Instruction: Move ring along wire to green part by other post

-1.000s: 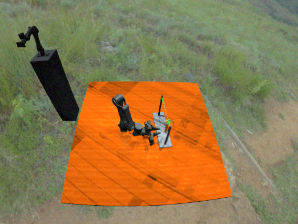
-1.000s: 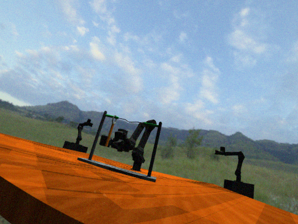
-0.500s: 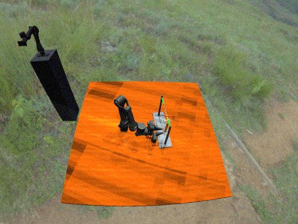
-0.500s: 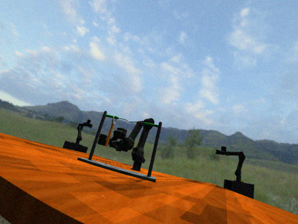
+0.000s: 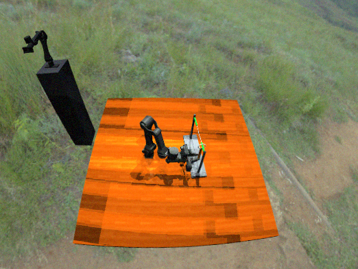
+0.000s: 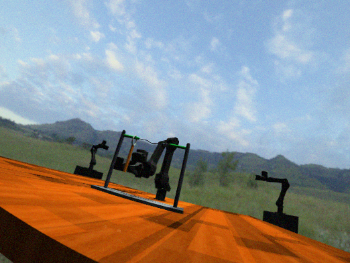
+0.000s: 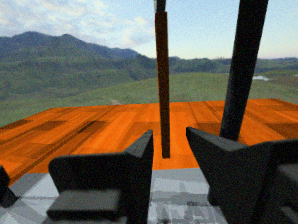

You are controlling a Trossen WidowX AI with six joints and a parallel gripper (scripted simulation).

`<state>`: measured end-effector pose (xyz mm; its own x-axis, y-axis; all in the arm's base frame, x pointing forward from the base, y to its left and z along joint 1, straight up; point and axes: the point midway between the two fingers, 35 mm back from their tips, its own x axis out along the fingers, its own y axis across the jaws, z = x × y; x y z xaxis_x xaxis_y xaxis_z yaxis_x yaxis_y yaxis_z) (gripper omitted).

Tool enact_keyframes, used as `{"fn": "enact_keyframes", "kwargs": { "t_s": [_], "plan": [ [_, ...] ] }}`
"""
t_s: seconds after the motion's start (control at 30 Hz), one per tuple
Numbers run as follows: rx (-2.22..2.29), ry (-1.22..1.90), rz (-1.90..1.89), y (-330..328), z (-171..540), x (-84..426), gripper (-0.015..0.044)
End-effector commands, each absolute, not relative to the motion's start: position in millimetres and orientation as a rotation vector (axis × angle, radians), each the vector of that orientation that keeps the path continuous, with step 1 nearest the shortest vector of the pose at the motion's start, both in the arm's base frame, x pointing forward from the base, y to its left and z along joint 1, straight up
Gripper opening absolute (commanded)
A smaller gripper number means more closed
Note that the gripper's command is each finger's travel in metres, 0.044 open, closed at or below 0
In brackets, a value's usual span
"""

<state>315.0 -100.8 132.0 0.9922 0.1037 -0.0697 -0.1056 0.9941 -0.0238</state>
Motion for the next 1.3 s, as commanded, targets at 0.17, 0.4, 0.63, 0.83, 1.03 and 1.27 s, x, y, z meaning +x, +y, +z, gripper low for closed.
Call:
{"fn": "enact_keyframes", "kwargs": {
  "t_s": [0.17,0.4,0.63,0.83,1.03,1.27],
  "plan": [
    [-0.016,0.073,0.101,-98.6,128.3,328.7,0.0160],
    [-0.015,0.071,0.101,-95.3,126.7,339.6,0.0160],
    [-0.015,0.070,0.101,-94.5,126.3,341.9,0.0160],
    [-0.015,0.070,0.101,-94.5,126.3,341.9,0.0160],
    [-0.015,0.070,0.101,-94.5,126.3,341.9,0.0160],
    [-0.015,0.070,0.101,-94.5,126.3,341.9,0.0160]
  ]
}}
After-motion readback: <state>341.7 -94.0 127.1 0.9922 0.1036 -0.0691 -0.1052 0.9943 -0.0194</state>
